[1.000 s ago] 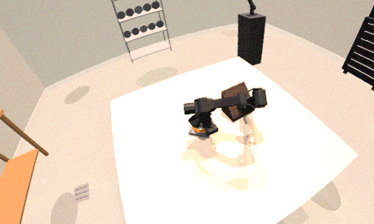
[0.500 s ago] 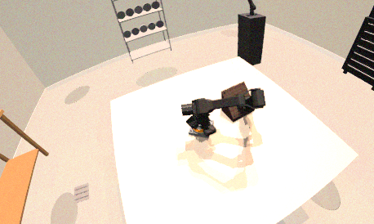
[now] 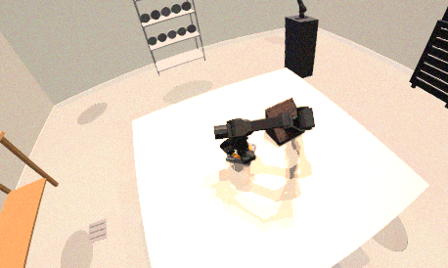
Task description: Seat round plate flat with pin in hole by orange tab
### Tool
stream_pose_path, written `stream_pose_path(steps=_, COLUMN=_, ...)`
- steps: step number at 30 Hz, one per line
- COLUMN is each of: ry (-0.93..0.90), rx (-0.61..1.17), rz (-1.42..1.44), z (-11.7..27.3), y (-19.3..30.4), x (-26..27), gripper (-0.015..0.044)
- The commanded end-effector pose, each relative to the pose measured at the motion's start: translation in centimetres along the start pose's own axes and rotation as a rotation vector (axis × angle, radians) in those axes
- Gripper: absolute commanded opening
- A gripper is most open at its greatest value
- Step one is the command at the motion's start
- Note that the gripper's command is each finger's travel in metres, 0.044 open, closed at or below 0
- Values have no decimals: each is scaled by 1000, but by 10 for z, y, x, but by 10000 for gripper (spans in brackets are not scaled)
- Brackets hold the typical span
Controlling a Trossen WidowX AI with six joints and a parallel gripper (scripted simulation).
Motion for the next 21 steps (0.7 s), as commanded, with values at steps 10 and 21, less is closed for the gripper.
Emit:
stream_pose_path(steps=10, ry=2, rx=-8, rz=6, z=1, y=-16, x=-11, gripper=0)
stream_pose_path(steps=21, ry=3, rx=-8, rz=7, z=2, y=-25, x=-22, gripper=0)
Point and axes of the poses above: the point midway between the two fingers, 35 mm back from their tips, its own z axis back along the fingers, its own x axis across the jaws, y = z × x, the point moved 2 cm from there along z, back along the fingers, and after that the axes turned 8 degrees about z, right-handed, at the moved point
